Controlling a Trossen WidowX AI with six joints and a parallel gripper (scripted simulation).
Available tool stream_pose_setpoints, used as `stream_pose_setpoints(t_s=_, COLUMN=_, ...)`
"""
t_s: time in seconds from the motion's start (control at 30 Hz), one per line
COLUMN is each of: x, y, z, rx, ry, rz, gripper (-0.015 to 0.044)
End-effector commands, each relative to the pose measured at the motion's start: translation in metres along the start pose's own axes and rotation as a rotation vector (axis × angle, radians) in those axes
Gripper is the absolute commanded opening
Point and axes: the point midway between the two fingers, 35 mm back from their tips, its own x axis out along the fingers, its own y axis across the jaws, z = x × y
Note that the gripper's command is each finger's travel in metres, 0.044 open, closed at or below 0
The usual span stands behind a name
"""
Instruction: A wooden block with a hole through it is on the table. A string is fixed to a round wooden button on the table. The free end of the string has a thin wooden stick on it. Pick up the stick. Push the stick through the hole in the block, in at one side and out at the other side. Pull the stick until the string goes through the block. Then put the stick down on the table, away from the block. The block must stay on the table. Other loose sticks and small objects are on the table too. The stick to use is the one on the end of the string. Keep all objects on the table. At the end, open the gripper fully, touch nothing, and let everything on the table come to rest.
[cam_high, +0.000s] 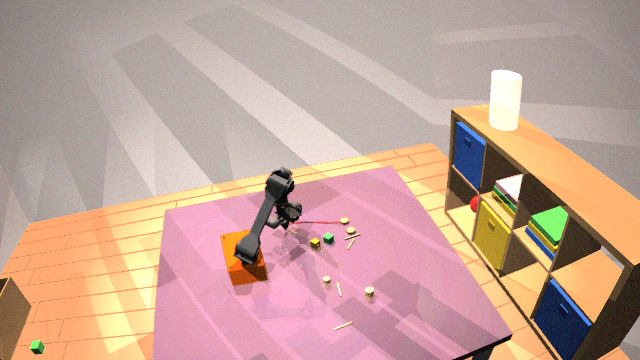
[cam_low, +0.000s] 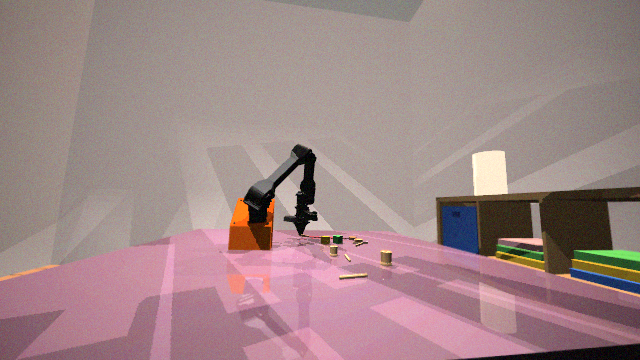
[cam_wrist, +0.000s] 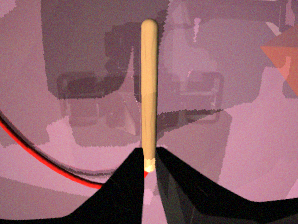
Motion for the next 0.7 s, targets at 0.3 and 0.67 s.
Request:
stream_pose_setpoints(t_s=0.3, x=0.001, y=-0.001, z=-0.002, rx=-0.001, ry=0.005, rz=-0.004, gripper=0.0)
stream_pose_setpoints(t_s=0.67, x=0.0, y=0.001, z=0.012, rx=-0.001, ry=0.006, rz=-0.003, gripper=0.0)
